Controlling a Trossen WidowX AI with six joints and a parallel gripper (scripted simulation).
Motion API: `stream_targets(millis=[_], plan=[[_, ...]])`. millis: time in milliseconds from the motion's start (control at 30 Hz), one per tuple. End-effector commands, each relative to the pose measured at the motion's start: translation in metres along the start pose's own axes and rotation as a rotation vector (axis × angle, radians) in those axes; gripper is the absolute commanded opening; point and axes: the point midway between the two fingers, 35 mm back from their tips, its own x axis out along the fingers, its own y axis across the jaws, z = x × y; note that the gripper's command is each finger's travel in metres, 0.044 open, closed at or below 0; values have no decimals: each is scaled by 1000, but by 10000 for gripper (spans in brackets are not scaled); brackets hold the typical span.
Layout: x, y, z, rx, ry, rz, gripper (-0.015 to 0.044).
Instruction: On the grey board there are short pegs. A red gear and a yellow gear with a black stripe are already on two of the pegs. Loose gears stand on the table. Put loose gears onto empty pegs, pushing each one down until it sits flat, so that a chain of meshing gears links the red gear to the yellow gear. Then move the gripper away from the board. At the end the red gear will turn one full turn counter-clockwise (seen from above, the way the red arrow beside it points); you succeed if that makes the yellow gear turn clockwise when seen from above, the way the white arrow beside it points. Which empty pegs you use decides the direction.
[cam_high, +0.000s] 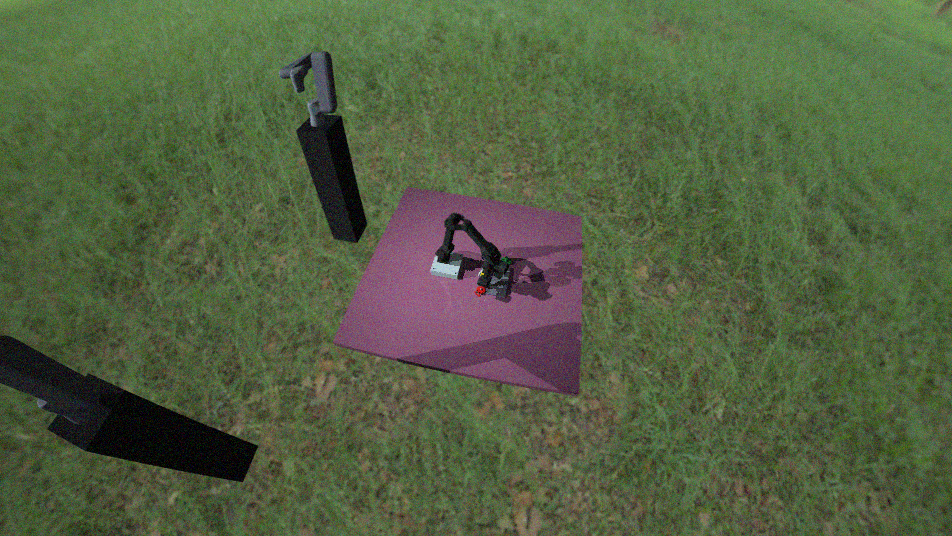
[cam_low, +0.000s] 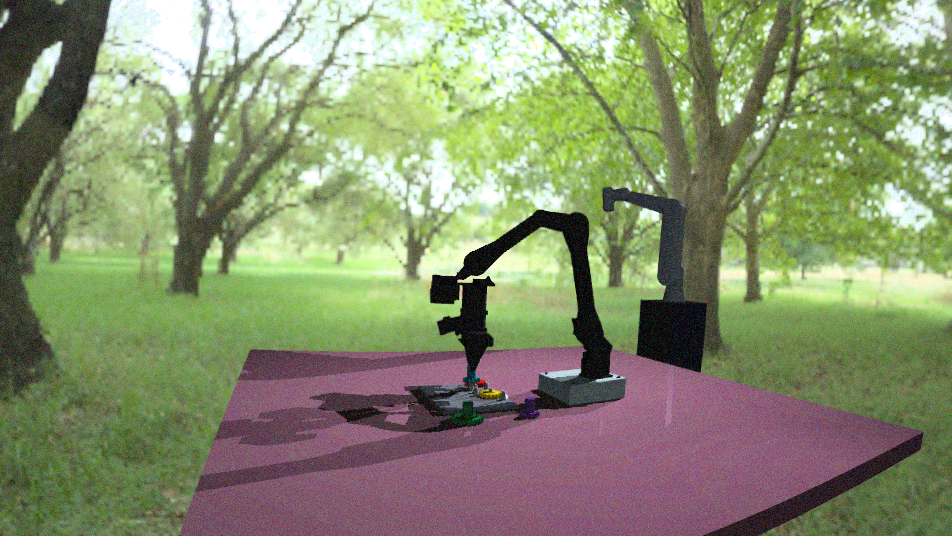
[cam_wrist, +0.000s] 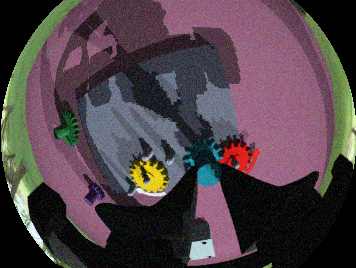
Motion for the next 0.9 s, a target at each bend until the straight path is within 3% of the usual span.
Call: stream_targets(millis=[0, 500, 867], plan=[[0, 1, -1, 68, -1, 1, 0], [14, -1, 1, 430, -1, 1, 0], [12, 1, -1, 337, -1, 1, 0]])
